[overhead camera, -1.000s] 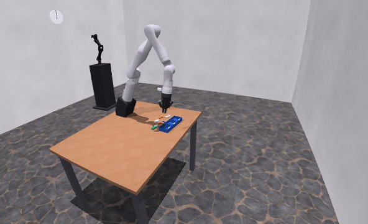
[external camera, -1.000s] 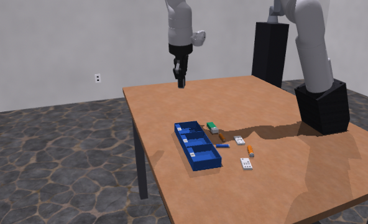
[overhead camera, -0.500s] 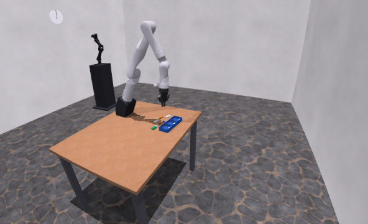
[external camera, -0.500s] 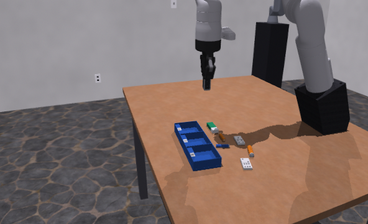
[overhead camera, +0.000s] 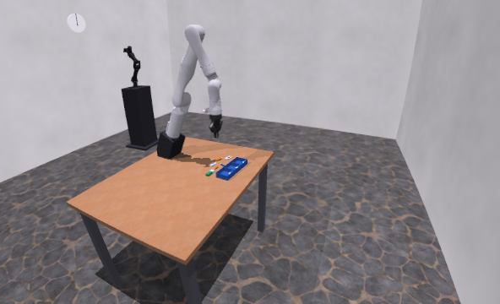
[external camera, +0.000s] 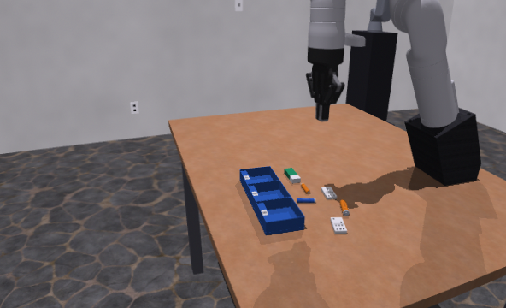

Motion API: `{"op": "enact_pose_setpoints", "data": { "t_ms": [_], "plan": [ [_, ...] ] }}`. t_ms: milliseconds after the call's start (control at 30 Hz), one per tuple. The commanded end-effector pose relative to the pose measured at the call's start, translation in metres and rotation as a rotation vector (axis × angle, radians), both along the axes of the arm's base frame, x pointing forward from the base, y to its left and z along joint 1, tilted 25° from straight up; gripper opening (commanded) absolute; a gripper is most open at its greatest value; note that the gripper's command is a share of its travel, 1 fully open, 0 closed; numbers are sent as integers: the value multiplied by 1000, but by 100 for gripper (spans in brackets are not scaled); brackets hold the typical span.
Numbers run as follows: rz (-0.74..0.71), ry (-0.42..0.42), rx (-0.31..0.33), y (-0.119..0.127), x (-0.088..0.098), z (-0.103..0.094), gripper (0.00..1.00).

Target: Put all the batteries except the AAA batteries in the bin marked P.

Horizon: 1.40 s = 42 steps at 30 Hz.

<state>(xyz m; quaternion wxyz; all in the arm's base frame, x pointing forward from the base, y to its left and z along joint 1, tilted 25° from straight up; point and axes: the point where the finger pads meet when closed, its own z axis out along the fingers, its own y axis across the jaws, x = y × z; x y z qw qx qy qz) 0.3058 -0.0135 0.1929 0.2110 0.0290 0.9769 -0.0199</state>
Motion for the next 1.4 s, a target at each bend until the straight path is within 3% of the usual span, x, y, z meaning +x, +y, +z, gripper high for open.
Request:
{"op": "enact_pose_setpoints", "data": {
  "t_ms": [0,367,700,767,1200,1367],
  "plan": [
    [5,-13,-5,1,-1,4,9],
    [5,-13,-5,1,-1,4,9],
    [459,13,-213,-50,54,-33,9],
    [459,13,-213,-50,54,-33,9],
    [1049,48,-485,-115,125,-82,9],
    [1185,56,-547,-117,126,-83,9]
  ]
}}
